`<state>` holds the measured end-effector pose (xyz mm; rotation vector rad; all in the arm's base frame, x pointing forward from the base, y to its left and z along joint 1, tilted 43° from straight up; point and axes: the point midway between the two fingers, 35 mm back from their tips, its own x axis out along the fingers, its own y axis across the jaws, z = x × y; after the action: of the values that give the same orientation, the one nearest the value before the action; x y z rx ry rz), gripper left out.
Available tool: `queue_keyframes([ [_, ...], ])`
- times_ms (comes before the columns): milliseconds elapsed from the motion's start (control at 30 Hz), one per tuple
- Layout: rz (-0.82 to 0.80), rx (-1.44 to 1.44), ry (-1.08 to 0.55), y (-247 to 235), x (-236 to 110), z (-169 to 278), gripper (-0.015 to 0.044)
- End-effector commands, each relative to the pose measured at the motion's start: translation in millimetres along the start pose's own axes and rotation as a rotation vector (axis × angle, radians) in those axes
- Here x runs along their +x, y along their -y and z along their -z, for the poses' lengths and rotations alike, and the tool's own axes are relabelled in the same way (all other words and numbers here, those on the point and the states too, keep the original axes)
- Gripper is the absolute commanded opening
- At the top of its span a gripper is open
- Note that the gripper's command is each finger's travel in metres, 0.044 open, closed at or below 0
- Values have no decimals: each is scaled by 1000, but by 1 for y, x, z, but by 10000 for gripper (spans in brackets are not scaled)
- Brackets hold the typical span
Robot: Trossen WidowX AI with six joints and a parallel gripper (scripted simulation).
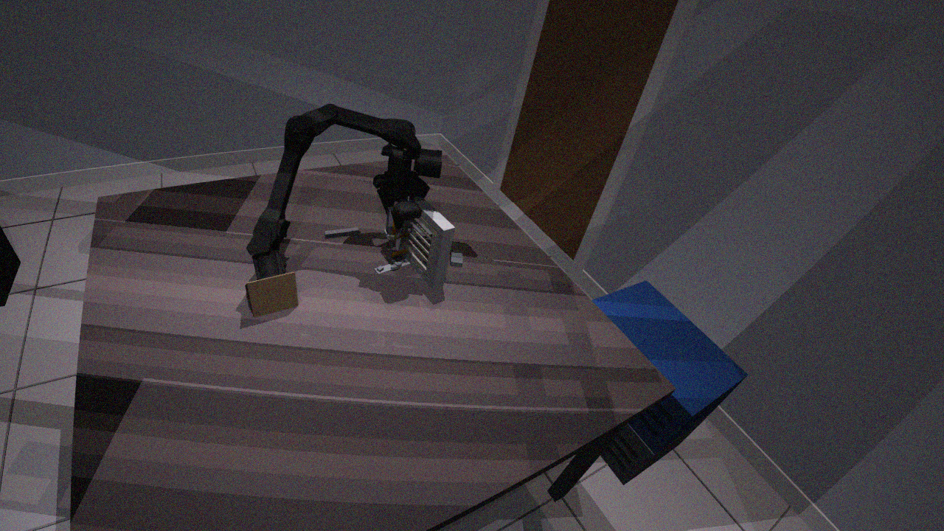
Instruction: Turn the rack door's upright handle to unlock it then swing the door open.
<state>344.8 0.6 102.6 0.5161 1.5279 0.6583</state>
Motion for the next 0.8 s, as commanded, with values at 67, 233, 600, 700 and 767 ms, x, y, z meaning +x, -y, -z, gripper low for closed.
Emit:
queue_keyframes([
  [67,-2,315,3,0,0,-1,290],
  [233,-2,563,3,0,0,-1,290],
  [600,-3,1108,2,0,0,-1,290],
  [700,-3,1257,2,0,0,-1,290],
  [767,-3,1356,1,0,0,-1,290],
])
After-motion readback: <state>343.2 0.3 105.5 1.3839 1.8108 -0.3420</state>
